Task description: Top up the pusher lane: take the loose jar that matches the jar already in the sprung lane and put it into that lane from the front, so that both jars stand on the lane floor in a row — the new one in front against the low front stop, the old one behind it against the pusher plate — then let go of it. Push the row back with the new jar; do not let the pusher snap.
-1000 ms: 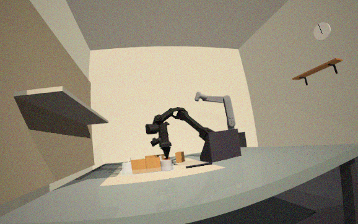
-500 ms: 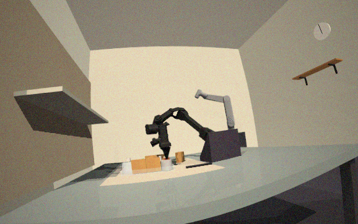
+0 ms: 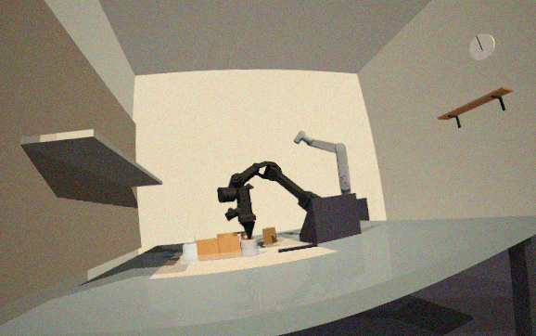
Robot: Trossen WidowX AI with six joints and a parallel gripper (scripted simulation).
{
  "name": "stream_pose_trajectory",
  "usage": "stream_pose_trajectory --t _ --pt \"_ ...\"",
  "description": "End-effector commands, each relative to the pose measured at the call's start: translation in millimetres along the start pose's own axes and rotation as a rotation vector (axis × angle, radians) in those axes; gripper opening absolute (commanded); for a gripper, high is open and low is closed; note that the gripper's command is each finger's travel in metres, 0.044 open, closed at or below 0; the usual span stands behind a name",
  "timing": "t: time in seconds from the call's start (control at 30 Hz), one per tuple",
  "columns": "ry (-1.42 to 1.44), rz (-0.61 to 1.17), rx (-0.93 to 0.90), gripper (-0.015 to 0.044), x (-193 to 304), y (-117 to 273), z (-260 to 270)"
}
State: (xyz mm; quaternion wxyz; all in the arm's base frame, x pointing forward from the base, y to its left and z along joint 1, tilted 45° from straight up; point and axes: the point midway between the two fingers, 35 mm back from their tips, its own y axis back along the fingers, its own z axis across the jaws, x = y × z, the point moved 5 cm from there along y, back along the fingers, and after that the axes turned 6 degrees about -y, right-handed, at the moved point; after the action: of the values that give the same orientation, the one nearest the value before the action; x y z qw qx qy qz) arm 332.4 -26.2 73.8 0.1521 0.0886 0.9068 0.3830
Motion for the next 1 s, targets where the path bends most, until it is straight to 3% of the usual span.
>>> stream_pose_trajectory --t 0.0,0.97 --pt "-0.01 -0.016 0.008 0.0 -3.1 -1.6 -1.0" --pt "-0.009 -0.016 0.008 0.0 -1.7 -10.4 -1.3"
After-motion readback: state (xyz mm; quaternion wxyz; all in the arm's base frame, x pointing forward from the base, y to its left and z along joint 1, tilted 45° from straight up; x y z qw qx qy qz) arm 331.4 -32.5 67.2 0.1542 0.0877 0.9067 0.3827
